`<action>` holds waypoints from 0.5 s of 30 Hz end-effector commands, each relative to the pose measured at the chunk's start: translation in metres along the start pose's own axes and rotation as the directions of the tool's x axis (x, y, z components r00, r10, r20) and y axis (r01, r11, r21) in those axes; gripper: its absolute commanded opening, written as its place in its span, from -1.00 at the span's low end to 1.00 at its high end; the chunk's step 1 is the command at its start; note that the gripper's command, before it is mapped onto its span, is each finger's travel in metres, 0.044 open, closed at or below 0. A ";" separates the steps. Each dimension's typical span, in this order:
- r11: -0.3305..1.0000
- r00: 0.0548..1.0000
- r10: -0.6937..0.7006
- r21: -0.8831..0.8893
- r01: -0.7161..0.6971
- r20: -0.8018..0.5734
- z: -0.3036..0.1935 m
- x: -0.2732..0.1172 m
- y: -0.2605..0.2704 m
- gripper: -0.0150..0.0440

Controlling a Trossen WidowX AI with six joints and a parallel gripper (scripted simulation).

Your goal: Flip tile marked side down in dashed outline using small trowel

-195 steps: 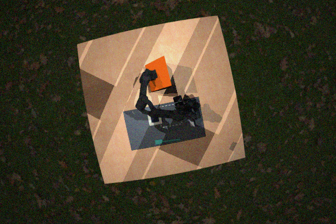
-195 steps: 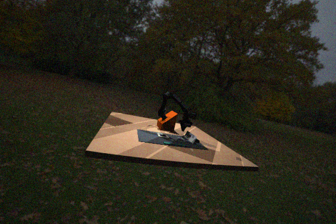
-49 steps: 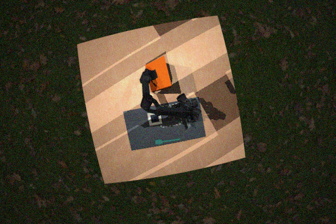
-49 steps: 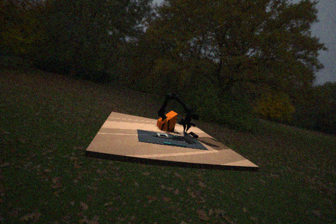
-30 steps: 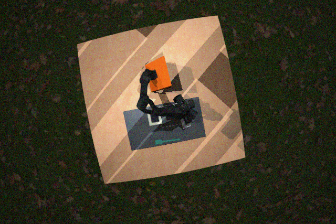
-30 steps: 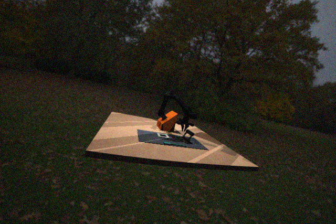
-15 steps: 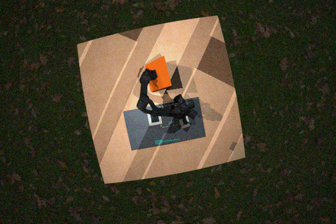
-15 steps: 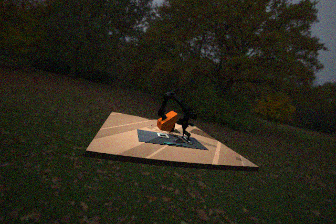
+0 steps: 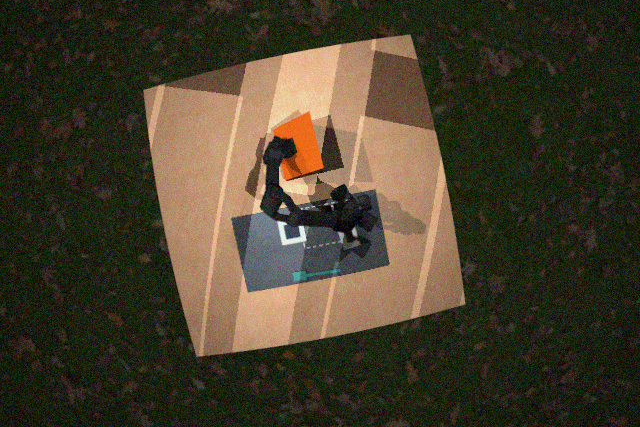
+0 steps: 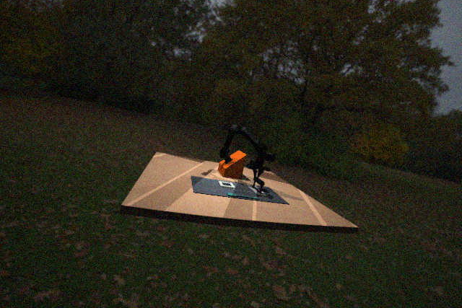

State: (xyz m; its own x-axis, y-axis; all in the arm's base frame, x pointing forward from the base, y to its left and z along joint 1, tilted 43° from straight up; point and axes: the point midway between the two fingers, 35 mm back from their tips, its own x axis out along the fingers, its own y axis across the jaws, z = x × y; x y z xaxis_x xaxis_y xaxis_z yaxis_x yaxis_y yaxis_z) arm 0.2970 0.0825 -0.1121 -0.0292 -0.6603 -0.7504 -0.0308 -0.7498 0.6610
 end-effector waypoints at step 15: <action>1.000 1.000 0.003 -0.007 -0.003 0.009 0.005 -0.013 -0.073 -0.15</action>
State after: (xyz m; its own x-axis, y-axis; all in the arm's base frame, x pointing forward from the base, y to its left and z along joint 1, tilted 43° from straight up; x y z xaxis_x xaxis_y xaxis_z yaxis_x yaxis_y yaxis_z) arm 0.2972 0.1379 -0.1420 -0.0277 -0.6587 -0.7519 -0.0249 -0.7515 0.6592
